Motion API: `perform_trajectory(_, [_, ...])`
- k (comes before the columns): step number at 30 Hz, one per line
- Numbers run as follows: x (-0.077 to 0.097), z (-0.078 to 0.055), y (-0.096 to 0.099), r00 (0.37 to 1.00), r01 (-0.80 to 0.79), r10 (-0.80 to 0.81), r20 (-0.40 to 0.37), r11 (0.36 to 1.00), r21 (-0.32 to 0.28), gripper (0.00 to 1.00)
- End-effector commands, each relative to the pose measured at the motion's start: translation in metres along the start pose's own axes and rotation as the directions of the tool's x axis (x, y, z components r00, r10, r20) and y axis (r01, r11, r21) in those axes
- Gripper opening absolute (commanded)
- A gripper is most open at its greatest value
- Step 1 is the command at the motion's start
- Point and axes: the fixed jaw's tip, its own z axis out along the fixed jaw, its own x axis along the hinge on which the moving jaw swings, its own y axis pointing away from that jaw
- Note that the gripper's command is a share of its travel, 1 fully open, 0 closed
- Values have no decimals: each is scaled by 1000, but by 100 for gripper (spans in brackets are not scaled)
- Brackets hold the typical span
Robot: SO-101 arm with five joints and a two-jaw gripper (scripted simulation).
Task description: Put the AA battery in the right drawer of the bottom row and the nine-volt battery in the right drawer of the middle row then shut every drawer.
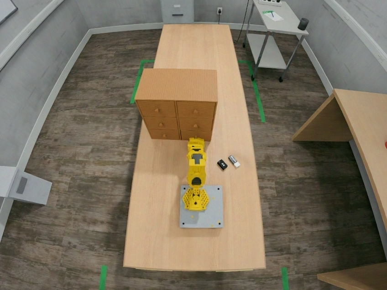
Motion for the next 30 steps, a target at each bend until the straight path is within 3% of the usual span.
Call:
perform_trajectory(1, [1,0,-1,1000,1,-1,-2,1000,4,7])
perform_trajectory(26, [1,0,-1,1000,1,-1,-2,1000,4,21])
perform_trajectory(30, [2,-9,-1,1000,-5,5,-3,1000,4,21])
